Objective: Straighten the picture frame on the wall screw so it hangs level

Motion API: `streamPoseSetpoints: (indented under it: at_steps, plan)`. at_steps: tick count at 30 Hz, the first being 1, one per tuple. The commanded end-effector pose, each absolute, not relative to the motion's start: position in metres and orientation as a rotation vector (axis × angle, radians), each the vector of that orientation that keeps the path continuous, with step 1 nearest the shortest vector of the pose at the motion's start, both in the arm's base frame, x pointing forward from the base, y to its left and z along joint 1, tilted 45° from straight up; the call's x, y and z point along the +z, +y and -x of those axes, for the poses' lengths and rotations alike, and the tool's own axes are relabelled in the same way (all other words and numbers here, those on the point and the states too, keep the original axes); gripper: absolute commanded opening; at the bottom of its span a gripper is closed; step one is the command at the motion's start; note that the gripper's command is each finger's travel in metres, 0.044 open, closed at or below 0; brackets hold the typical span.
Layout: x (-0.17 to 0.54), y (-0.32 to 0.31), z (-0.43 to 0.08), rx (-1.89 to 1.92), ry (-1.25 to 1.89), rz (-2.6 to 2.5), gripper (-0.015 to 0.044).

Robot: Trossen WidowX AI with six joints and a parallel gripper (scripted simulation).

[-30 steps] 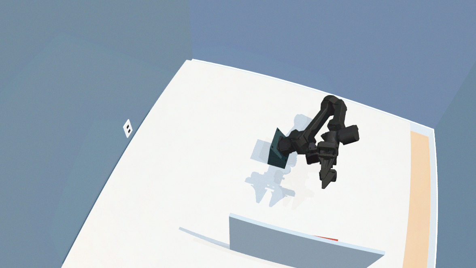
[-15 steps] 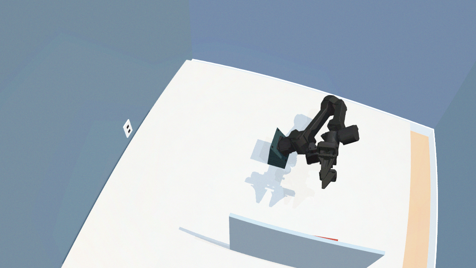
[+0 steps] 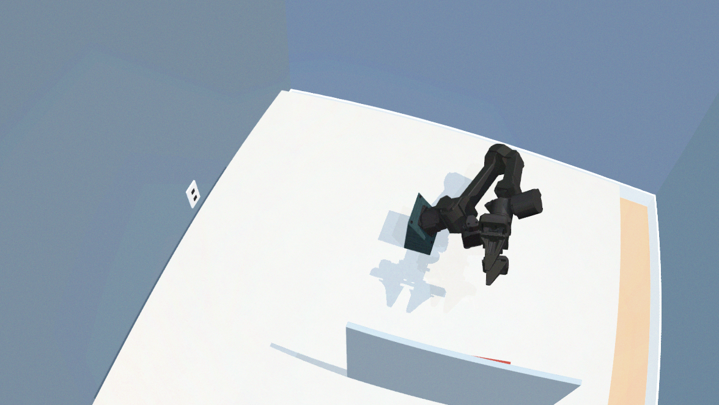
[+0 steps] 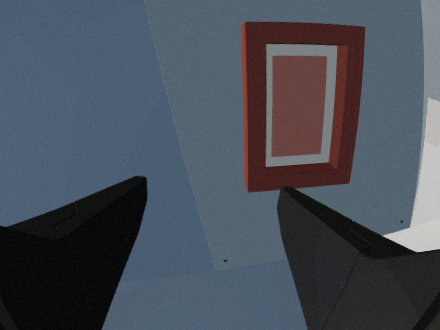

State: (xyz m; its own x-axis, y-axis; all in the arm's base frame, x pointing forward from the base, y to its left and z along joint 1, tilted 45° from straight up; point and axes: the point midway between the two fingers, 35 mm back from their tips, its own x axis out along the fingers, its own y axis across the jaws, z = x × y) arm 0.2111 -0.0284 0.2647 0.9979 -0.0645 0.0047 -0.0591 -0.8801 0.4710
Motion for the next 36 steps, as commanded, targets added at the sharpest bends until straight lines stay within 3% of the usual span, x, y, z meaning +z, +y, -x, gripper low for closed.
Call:
streamPoseSetpoints:
  at_steps: [1, 23, 36]
  plan:
    - [0.264, -0.028, -0.211, -0.018, -0.082, -2.656, 0.0260]
    - [0.265, -0.028, -0.212, -0.015, -0.086, -2.647, 0.0260]
    - [0.249, 0.007, -0.272, -0.013, -0.081, -2.517, 0.0260]
